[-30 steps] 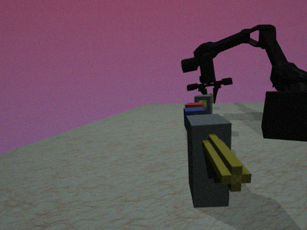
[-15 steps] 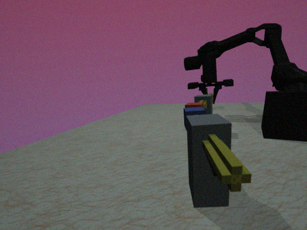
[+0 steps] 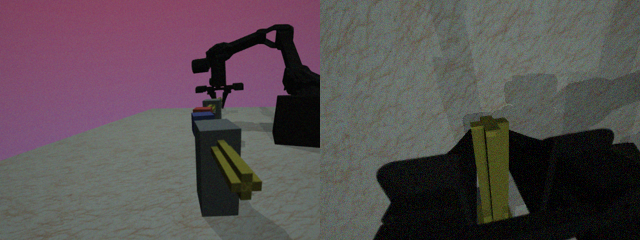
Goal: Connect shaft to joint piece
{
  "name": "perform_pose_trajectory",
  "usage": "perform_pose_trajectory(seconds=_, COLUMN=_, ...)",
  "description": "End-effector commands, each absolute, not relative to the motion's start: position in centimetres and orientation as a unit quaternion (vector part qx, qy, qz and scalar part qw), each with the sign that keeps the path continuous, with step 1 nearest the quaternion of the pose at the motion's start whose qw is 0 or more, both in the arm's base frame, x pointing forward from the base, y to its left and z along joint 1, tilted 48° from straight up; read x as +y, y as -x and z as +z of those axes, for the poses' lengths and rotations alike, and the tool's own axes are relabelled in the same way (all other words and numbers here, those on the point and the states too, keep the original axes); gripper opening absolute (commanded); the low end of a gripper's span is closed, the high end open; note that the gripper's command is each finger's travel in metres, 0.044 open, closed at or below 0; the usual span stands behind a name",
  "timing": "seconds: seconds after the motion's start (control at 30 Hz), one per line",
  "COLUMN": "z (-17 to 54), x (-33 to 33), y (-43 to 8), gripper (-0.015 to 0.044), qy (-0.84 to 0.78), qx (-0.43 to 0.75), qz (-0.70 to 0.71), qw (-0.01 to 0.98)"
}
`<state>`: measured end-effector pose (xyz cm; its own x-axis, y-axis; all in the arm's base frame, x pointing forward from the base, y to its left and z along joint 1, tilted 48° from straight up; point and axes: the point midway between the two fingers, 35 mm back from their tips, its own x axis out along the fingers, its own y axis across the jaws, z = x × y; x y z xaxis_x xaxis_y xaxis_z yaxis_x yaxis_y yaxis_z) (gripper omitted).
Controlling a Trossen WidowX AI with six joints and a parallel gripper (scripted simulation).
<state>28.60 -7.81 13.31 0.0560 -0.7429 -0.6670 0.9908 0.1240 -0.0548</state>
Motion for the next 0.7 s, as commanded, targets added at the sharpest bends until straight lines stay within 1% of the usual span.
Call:
perform_pose_trajectory(seconds=0.0, z=12.9, x=-7.4, y=-28.6, gripper=0.0, qy=-0.219, qx=0.282, qz=-0.623, qw=0.696)
perform_pose_trajectory(seconds=0.67, z=10.6, x=-5.4, y=-28.2, gripper=0.0, qy=-0.22, qx=0.281, qz=-0.62, qw=0.699)
